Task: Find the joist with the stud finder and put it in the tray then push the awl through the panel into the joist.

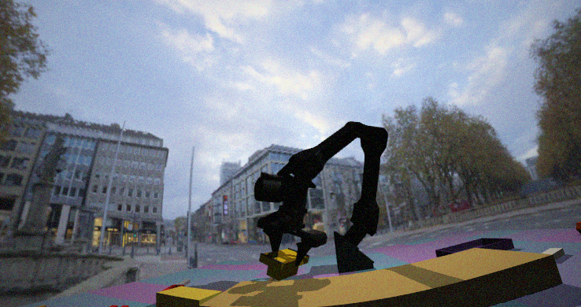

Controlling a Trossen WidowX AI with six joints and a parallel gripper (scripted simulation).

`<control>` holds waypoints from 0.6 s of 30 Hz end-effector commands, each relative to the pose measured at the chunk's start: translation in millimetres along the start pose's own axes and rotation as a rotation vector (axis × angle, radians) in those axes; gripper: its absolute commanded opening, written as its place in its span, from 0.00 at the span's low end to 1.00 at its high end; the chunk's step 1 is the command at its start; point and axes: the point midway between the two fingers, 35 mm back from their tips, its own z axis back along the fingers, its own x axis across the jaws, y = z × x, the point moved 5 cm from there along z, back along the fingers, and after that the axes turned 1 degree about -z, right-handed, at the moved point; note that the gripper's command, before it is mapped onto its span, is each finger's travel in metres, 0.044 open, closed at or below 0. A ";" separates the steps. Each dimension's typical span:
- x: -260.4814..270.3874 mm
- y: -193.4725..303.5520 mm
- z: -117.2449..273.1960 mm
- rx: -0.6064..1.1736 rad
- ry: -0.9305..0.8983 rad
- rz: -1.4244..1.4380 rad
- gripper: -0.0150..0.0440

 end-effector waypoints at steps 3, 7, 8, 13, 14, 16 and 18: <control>3.8 -0.1 1.6 -0.003 0.059 -0.006 0.25; 6.7 0.0 1.4 -0.004 0.095 -0.009 0.25; 7.4 0.0 1.3 -0.005 0.104 -0.010 0.25; 11.0 0.1 1.1 -0.009 0.149 -0.014 0.25; 11.7 0.1 1.1 -0.010 0.158 -0.014 0.25; 13.2 0.2 1.1 -0.012 0.176 -0.016 0.25; 14.6 0.2 1.0 -0.015 0.194 -0.018 0.25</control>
